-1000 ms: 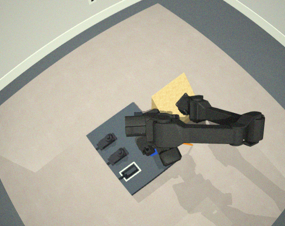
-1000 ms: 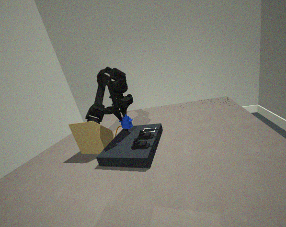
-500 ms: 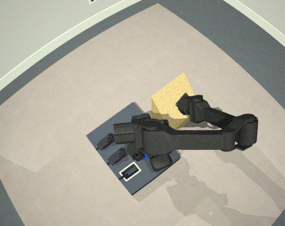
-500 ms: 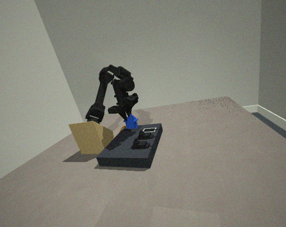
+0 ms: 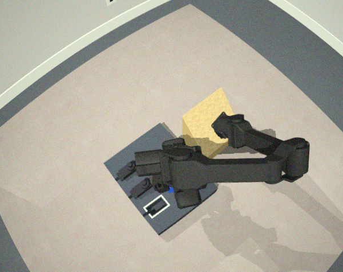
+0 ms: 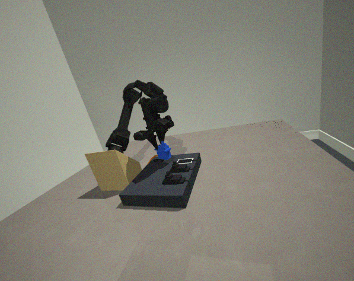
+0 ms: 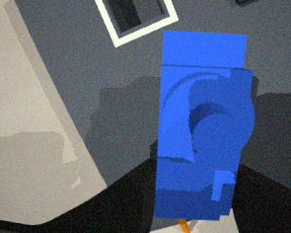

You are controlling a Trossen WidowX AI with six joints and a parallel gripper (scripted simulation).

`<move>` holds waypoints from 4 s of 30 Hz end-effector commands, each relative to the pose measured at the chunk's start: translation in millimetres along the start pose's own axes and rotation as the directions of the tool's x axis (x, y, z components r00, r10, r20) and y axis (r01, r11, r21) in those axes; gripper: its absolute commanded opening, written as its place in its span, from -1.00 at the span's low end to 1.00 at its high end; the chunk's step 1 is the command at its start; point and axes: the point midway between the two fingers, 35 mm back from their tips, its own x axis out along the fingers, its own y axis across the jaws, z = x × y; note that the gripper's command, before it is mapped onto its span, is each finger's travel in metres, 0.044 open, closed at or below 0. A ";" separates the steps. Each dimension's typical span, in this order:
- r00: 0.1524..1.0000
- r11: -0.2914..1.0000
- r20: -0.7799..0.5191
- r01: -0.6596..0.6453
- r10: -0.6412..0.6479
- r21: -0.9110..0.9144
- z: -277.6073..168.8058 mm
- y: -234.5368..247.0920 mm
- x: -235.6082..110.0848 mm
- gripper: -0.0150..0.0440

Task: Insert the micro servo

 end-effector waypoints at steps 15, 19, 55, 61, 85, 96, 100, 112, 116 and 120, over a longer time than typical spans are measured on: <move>1.000 0.821 0.009 -0.008 0.003 0.571 2.2 2.1 -1.9 -0.49; 1.000 0.733 0.009 -0.009 0.003 0.680 2.2 2.1 -1.9 -0.49; 1.000 -0.418 0.009 -0.006 0.004 0.908 2.2 2.1 -1.9 -0.49; 1.000 -0.590 0.009 -0.005 0.003 0.807 2.2 2.1 -1.9 -0.49; 1.000 -0.911 0.009 0.000 0.004 0.412 8.0 4.7 -2.1 -0.49; 1.000 -0.910 0.011 -0.001 0.004 0.414 47.5 23.1 -2.9 -0.49; 1.000 -0.910 0.011 -0.001 0.005 0.415 62.0 29.8 -3.2 -0.49; 1.000 -0.909 0.013 0.000 0.005 0.417 100.8 48.2 -3.8 -0.49; 1.000 -0.909 0.013 0.000 0.006 0.417 101.4 48.5 -3.1 -0.49; 1.000 -0.909 0.013 0.000 0.006 0.417 101.4 48.6 1.1 -0.49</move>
